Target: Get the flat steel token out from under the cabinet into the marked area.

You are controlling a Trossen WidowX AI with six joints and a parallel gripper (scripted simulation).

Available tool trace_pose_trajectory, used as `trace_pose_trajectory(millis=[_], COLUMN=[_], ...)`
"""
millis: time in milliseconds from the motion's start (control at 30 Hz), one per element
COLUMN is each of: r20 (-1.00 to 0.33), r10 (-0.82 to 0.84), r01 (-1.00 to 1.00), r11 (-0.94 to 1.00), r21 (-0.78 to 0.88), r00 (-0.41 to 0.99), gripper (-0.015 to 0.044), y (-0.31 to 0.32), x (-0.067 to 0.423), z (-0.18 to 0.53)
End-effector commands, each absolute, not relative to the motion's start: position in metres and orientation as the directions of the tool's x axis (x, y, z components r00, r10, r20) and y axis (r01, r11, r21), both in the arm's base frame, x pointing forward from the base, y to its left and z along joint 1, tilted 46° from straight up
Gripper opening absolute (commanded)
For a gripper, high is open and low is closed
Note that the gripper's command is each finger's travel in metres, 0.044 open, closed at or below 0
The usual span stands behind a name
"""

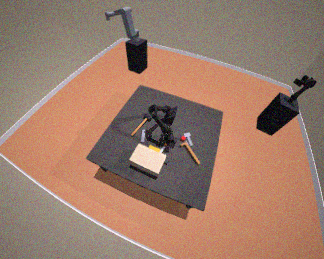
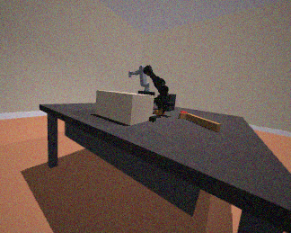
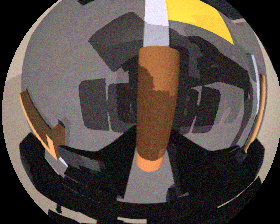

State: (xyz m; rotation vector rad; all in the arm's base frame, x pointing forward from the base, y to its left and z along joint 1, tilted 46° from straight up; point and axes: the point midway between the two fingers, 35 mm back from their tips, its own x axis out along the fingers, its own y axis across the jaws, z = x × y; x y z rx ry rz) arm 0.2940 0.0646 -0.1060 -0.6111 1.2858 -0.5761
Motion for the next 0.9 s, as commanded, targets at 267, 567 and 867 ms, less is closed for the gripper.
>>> trace_pose_trajectory(millis=[267,567,867], r20=[-0.694,-0.694,-0.694], r10=[-0.695,-0.695,-0.695], r01=[0.053,0.053,0.053], r11=[0.713,0.713,0.713], r21=[-0.699,-0.699,-0.699], r00=[0.189,0.189,0.190], gripper=[0.0000,0.0000,0.0000], y=[0.067,0.068,0.069], x=[0.311,0.322,0.332], z=[-0.104,-0.102,-0.100])
